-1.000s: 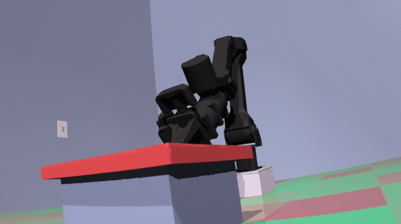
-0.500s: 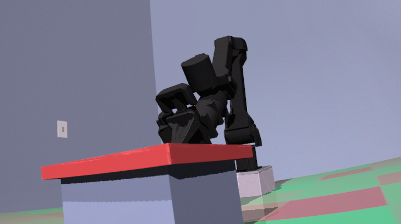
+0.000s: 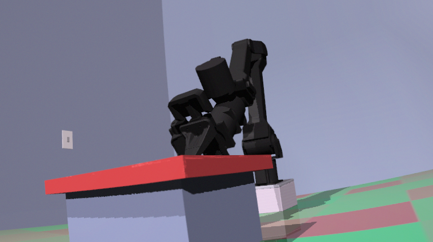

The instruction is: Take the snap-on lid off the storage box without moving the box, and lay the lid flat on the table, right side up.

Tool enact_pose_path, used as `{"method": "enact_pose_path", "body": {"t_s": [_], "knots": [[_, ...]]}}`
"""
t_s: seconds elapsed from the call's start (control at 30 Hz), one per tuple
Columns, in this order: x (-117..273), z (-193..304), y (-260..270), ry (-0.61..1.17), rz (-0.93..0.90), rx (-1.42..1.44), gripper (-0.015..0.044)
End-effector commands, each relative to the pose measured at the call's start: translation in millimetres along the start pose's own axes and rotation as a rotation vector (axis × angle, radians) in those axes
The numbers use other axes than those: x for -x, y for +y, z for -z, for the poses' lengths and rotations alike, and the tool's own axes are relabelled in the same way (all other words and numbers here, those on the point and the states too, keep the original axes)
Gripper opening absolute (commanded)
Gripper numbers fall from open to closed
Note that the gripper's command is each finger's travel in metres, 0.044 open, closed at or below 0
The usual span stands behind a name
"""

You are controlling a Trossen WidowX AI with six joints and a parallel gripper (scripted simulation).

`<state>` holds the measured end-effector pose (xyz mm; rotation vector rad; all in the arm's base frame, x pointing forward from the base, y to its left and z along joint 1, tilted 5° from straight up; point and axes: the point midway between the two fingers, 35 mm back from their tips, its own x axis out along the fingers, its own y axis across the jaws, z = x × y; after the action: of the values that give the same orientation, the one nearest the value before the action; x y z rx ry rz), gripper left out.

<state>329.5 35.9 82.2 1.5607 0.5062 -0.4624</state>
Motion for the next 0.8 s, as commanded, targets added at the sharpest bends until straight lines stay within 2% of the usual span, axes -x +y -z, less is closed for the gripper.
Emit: {"method": "enact_pose_path", "body": {"t_s": [0.0,0.77], "knots": [[2.1,-0.1,2.1,0.001,-0.005,0.0,0.0],[5.6,-0.2,5.3,0.001,-0.005,0.0,0.0]]}}
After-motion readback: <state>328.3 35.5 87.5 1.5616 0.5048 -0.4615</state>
